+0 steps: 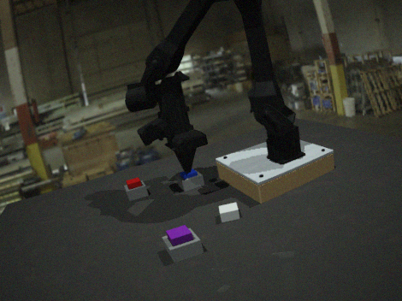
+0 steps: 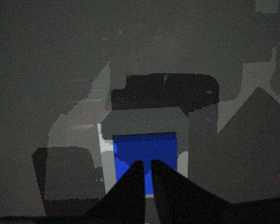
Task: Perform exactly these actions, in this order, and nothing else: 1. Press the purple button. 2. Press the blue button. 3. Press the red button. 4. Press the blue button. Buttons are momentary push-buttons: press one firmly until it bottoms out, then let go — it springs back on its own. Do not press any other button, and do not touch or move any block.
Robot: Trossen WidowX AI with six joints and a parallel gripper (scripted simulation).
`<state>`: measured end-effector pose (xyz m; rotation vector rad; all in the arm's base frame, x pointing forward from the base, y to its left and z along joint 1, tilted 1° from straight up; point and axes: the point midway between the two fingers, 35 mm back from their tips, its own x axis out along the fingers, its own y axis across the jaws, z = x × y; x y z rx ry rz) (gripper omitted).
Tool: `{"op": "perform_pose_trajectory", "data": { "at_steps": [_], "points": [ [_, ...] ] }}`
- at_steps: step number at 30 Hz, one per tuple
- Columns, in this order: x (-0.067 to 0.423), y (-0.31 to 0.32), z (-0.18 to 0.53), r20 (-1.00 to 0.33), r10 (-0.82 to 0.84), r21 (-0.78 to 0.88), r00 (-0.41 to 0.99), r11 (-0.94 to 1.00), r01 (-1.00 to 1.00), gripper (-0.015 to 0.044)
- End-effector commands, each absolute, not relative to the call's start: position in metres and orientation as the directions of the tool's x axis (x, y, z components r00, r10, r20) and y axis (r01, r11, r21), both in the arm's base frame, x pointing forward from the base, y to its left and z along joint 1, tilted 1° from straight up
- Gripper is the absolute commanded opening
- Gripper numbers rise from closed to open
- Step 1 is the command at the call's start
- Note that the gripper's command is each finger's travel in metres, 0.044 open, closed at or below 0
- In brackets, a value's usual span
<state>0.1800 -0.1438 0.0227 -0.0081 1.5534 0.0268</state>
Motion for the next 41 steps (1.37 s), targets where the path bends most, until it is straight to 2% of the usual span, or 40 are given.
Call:
{"op": "perform_pose_trajectory", "data": {
  "at_steps": [1,6,11,20,21,28,35,41],
  "points": [
    [0.180,-0.144,0.043,-1.000,0.011,0.011,0.016,1.000,-0.024,0.0020],
    [0.179,-0.144,0.053,-1.000,0.012,0.011,0.014,1.000,-0.024,0.0020],
    [0.209,-0.114,0.063,-1.000,0.022,0.021,0.020,1.000,-0.017,0.0151],
    [0.263,-0.013,0.086,-0.999,0.035,0.035,0.020,0.999,-0.013,0.0387],
    [0.267,0.000,0.089,-0.999,0.035,0.035,0.020,0.999,-0.013,0.0400],
    [0.273,0.098,0.107,-0.999,0.035,0.035,0.019,0.999,-0.019,0.0400],
    [0.241,0.195,0.124,-0.999,0.039,0.038,0.019,0.999,-0.024,0.0400],
    [0.236,0.204,0.126,-0.999,0.039,0.039,0.019,0.999,-0.024,0.0400]
  ]
}}
